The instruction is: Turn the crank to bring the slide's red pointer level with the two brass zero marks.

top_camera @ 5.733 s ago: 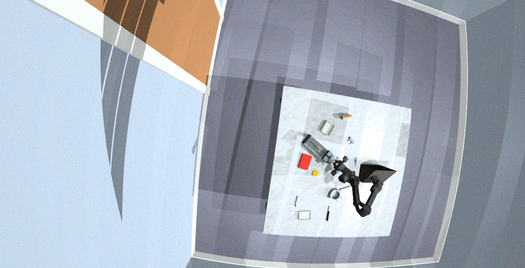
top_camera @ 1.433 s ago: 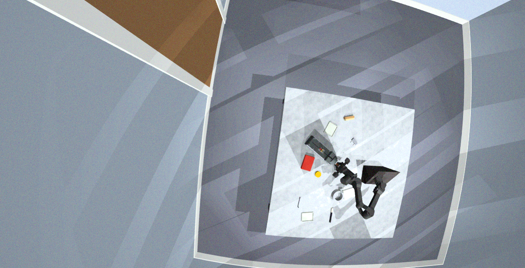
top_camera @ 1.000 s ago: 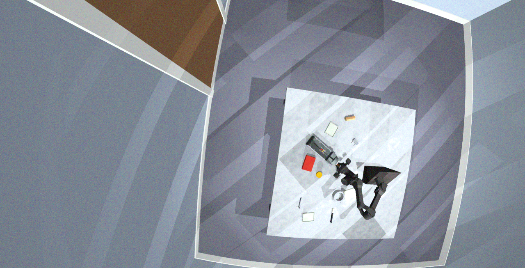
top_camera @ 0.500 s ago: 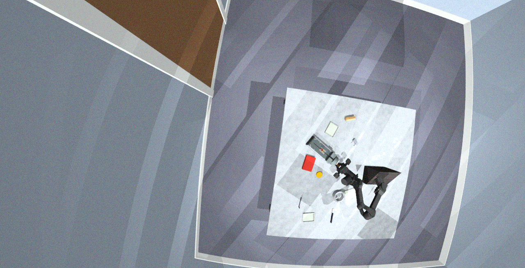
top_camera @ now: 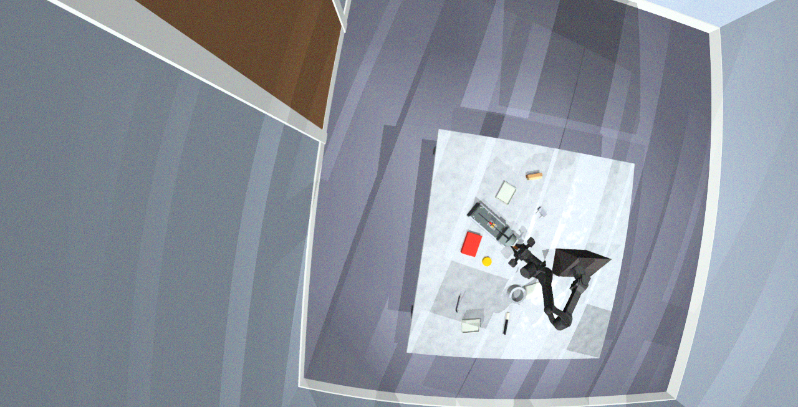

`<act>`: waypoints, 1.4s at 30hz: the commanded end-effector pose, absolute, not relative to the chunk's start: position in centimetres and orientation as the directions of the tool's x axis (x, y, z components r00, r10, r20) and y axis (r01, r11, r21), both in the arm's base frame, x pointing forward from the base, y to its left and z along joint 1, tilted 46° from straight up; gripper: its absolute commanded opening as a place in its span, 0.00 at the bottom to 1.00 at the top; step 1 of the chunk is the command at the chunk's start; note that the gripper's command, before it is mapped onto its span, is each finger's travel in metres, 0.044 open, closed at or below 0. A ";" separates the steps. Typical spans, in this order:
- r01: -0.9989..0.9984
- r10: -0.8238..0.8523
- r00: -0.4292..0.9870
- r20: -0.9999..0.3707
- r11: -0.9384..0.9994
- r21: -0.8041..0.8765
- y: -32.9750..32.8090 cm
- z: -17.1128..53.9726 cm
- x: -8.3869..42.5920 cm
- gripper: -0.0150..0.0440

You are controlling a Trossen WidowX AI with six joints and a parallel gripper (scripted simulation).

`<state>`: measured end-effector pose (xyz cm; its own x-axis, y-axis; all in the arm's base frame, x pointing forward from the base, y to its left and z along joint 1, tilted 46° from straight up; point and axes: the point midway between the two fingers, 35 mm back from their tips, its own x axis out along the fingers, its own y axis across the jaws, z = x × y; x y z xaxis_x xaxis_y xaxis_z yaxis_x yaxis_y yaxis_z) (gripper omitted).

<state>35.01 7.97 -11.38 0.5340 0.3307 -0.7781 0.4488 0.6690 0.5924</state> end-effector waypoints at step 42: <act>0.431 0.346 0.545 -0.763 0.666 0.609 8.6 -10.3 35.6 0.25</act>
